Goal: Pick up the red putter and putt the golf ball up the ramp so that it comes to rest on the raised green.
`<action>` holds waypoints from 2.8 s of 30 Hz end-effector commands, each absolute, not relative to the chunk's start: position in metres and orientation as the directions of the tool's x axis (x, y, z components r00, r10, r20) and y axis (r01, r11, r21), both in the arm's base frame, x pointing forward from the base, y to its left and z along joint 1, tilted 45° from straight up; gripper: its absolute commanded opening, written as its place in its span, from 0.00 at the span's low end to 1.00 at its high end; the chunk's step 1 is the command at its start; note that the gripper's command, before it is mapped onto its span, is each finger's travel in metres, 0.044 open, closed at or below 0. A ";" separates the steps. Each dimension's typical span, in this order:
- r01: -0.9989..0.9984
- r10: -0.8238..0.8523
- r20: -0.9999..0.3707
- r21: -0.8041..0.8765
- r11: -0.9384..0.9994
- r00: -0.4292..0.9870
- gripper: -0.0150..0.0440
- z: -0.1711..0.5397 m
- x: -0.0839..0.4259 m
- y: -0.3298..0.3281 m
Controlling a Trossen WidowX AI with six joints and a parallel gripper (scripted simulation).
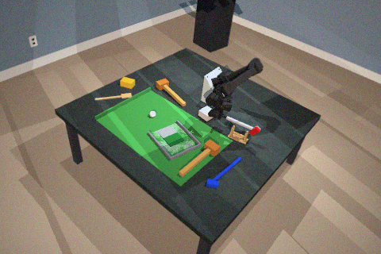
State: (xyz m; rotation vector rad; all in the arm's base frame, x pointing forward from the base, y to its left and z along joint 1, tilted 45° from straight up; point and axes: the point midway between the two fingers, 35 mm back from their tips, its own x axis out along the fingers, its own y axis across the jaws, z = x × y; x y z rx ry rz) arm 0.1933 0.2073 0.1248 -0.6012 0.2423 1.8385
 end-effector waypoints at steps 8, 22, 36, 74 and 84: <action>-0.932 0.831 -0.505 -0.126 -0.340 -0.235 0.25 0.145 0.195 0.190; -0.980 0.782 -0.607 0.201 -0.017 -0.138 0.25 0.091 0.254 0.134; -0.827 0.701 -0.705 0.453 0.334 -0.103 0.25 0.024 0.282 0.054; 0.088 0.684 -0.716 0.679 0.729 -0.143 0.25 -0.112 0.237 -0.098; 0.088 0.685 -0.715 0.680 0.728 -0.142 0.25 -0.139 0.231 -0.071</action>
